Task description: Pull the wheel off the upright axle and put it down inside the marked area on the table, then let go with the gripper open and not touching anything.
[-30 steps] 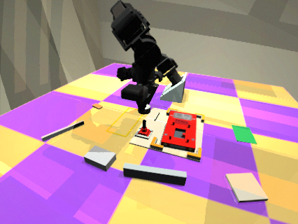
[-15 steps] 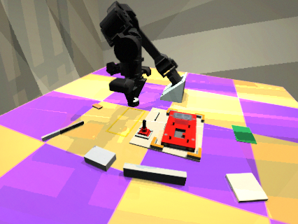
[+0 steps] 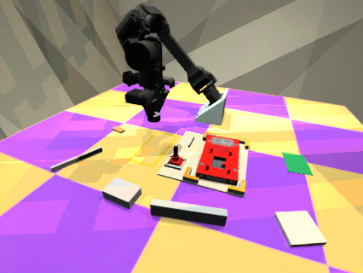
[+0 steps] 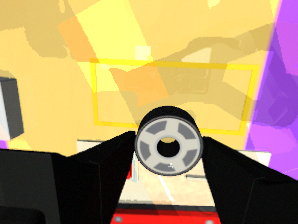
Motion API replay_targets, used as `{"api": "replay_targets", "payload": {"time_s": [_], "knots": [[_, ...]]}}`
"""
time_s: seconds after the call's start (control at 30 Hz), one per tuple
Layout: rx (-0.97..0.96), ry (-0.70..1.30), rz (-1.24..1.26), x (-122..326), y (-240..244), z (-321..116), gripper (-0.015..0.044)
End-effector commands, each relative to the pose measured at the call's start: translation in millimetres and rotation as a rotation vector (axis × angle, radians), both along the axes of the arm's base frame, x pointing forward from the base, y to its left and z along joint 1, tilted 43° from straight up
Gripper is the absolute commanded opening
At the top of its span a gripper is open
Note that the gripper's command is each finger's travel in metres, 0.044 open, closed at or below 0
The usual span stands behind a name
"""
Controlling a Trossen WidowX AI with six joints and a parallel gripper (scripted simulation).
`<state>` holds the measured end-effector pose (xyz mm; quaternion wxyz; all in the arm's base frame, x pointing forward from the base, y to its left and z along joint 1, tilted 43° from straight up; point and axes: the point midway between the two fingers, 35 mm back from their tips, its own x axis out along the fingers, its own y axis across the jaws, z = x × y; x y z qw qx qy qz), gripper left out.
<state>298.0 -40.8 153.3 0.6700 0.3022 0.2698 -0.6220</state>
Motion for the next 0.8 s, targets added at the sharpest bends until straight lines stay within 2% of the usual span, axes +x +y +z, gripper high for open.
{"api": "replay_targets", "payload": {"time_s": [0.0,0.77], "knots": [[-0.004,0.005,0.001,-1,-6,-6,0.0],[-0.008,0.004,0.001,6,-70,-74,0.0]]}}
